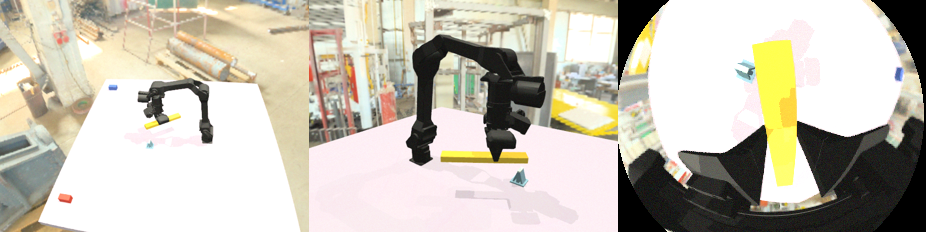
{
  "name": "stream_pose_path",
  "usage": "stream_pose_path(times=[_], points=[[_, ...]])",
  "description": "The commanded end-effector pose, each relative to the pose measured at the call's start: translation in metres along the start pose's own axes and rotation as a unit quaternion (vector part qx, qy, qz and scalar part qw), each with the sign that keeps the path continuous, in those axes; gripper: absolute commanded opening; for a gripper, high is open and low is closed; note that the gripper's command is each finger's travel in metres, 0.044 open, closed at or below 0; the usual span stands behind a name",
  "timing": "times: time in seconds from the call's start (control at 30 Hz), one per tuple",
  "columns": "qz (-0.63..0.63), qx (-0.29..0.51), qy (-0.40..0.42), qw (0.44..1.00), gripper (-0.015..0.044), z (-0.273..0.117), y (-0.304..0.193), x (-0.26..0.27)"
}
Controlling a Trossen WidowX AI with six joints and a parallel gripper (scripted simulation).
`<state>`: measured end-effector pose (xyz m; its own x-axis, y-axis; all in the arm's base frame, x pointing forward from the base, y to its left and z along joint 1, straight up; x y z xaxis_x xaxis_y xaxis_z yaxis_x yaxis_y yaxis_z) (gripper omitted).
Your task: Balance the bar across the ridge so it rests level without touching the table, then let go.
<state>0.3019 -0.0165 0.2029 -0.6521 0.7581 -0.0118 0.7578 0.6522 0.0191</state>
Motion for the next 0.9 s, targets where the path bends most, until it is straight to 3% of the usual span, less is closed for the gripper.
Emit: stream_pose_path(times=[0.0, 0.87], points=[[0.032, -0.001, -0.003, 0.999, 0.0, -0.002, 0.014, 0.0], [0.254, -0.005, -0.001, 0.967, 0.0, 0.005, 0.105, 0.022]])
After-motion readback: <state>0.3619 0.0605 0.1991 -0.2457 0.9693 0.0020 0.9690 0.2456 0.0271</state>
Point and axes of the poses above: the point midway between the two fingers, 35 mm back from their tips, its own z axis out along the fingers, its own x axis across the jaws, y = z × x, the point moved 5 cm from there along -z, back along the fingers, and after that the axes turned 9 degrees about -z, right-handed, at the moved point
